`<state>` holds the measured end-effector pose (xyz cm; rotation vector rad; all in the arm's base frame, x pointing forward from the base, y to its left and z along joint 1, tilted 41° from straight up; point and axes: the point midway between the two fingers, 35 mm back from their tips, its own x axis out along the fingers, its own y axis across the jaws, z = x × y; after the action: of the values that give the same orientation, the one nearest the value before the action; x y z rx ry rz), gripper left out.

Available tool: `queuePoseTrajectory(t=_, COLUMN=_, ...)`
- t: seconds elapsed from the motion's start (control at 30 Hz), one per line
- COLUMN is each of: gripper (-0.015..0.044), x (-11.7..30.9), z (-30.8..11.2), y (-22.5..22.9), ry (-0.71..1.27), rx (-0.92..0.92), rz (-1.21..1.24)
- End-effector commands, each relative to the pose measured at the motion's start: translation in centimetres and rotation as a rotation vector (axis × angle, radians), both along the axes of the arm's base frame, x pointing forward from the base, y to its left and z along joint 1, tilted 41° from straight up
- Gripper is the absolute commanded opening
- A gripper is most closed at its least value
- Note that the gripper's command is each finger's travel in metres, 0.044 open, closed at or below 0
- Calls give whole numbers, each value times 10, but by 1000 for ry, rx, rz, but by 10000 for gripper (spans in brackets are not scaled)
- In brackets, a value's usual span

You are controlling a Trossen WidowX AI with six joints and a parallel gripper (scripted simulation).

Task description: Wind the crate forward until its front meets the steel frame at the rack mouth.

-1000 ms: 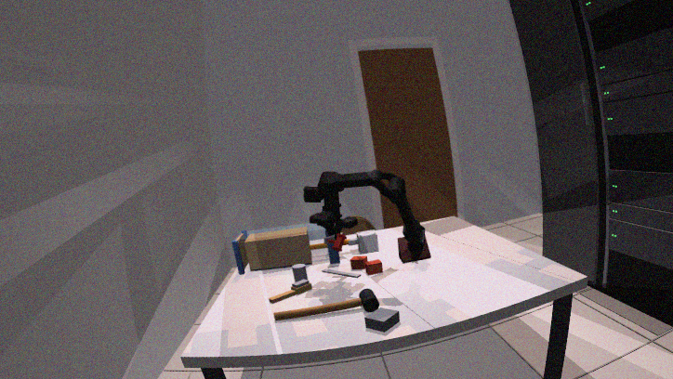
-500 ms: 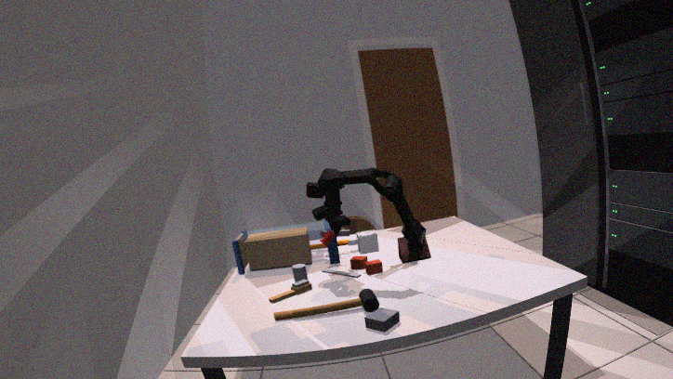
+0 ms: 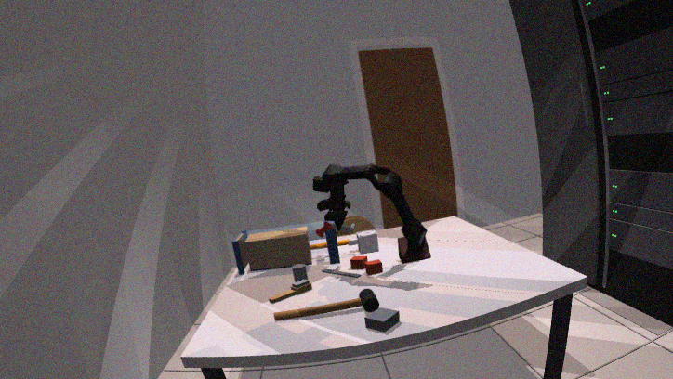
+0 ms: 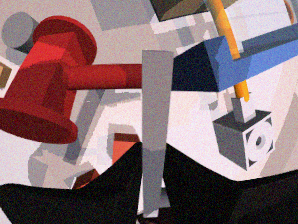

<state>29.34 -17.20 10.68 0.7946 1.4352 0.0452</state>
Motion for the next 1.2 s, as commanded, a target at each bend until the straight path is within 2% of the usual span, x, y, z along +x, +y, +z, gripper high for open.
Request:
queuePoseTrajectory(t=0.0, gripper=0, x=-9, z=-7, y=-11, ry=77, rx=17, rz=-131)
queuePoseTrajectory(t=1.17, gripper=0, x=-89, z=-81, y=-73, ry=845, rx=277, rz=-1403)
